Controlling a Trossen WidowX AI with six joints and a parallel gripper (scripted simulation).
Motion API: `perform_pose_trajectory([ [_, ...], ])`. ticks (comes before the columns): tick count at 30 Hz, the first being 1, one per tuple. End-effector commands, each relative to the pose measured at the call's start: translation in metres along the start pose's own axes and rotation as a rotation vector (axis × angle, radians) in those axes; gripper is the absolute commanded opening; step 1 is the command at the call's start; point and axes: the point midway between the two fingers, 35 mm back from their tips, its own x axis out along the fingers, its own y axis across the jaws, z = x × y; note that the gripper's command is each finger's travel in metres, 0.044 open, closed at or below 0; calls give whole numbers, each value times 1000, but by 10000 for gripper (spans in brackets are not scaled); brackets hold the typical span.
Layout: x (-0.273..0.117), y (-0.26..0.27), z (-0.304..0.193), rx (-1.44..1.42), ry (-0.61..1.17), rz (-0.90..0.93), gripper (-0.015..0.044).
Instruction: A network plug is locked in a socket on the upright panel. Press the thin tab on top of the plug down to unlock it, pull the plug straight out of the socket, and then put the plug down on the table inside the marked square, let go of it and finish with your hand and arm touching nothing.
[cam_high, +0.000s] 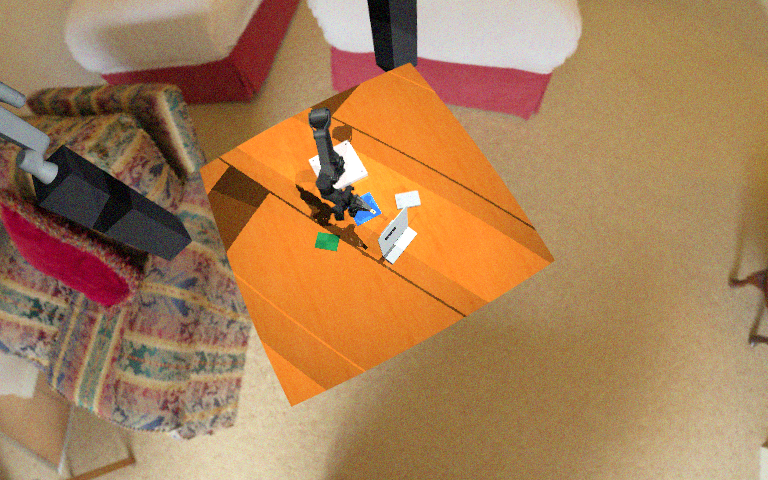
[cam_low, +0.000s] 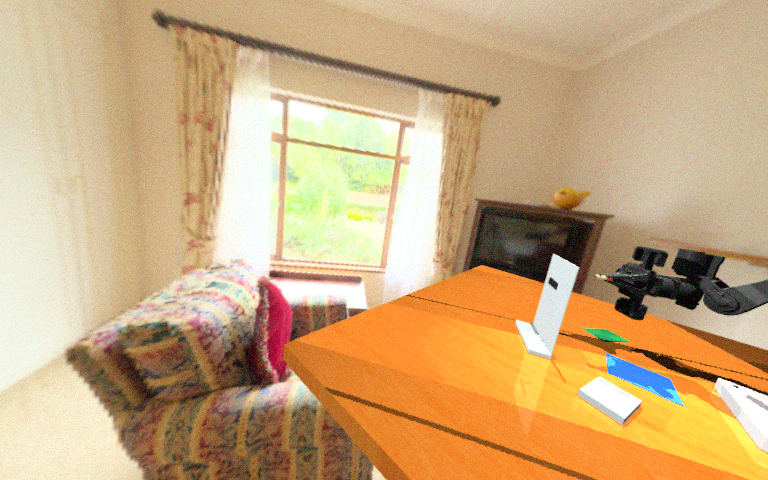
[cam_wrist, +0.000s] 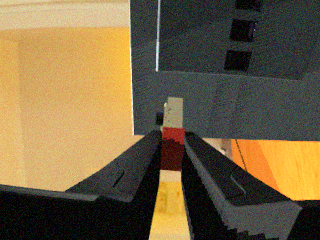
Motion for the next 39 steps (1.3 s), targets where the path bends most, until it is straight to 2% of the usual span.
perform_pose_trajectory([
  [1,-2,8,-4,-3,6,4,0],
  [17,10,-14,-8,168,-121,-131,0],
  [39,-4,-67,-34,324,-319,-472,0],
])
